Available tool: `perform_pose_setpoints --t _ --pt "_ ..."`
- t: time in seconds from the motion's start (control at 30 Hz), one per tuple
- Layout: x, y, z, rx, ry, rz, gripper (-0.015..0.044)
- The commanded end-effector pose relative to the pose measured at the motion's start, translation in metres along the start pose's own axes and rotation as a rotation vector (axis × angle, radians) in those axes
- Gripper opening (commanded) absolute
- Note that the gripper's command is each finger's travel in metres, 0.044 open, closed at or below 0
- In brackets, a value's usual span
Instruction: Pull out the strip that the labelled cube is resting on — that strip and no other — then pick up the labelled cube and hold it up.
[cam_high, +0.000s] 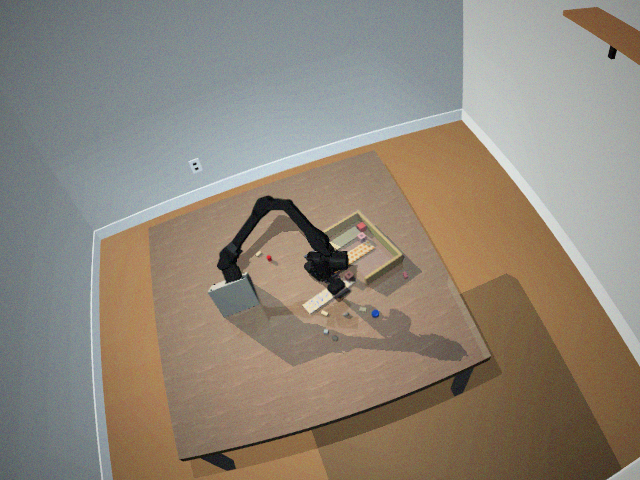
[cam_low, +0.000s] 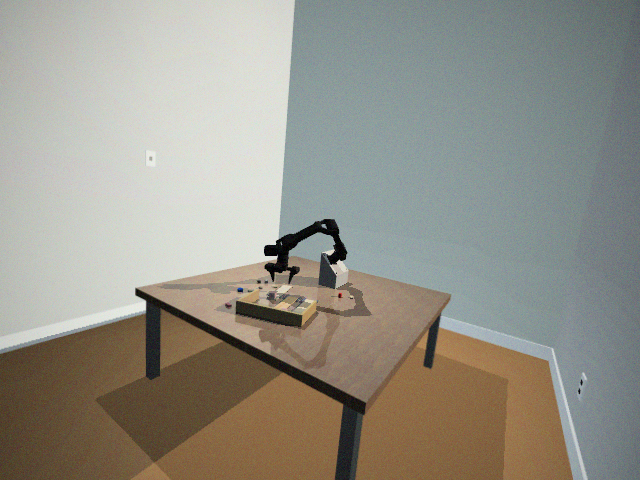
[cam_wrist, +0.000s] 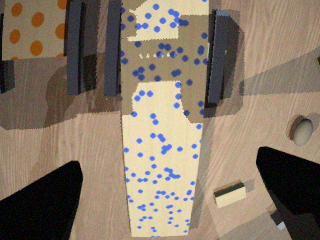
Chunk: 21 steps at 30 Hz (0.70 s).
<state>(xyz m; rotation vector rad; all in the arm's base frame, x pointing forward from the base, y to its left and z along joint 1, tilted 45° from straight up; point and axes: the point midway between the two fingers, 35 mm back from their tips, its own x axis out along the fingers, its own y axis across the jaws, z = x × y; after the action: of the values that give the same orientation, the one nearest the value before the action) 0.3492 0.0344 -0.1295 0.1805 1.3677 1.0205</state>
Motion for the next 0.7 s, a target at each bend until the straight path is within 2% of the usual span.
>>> perform_pose_setpoints --t 0.0,0.67 --pt "-0.001 0.000 0.015 0.006 -0.001 0.006 0.0440" --pt "-0.012 -0.004 0.099 0.003 -0.004 0.006 0.0440"
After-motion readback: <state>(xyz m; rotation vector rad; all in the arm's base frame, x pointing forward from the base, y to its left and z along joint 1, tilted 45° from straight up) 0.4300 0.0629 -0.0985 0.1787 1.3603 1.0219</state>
